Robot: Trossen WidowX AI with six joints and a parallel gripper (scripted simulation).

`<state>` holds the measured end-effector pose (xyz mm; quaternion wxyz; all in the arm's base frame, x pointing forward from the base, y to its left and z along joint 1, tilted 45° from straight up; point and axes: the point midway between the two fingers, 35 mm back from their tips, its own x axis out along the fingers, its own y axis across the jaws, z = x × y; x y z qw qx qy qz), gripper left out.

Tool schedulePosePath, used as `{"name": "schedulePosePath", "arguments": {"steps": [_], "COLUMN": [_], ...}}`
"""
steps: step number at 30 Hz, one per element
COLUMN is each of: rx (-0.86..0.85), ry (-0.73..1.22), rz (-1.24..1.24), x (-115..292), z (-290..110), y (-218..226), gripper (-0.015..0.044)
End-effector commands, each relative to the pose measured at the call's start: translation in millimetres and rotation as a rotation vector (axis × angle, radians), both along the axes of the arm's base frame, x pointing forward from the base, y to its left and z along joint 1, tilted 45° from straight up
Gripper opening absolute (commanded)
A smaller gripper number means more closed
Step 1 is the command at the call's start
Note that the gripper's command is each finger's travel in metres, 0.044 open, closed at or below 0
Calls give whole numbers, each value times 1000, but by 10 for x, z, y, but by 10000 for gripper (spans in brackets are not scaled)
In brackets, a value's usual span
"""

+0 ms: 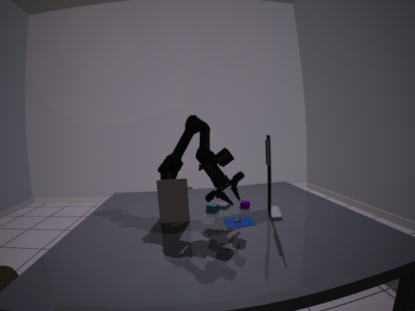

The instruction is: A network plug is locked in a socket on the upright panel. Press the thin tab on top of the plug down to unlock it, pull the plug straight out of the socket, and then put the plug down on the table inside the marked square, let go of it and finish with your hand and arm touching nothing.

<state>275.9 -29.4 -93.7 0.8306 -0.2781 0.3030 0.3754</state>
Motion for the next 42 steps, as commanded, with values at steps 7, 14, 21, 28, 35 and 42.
{"name": "schedulePosePath", "arguments": {"steps": [7, 14, 21, 28, 35, 42], "rx": [0, 0, 1, 2, -2, -3], "ry": [-10, -11, -12, -3, -3, -2], "rz": [-3, -3, -4, -2, -2, -5], "x": [7, -5, -20, -35, 9, 24], "z": [108, 173, 241, 251, 390, 566], "y": [-103, -157, -208, -215, -408, -606], "gripper": [156, 156, 156, 156, 156, 156]}}
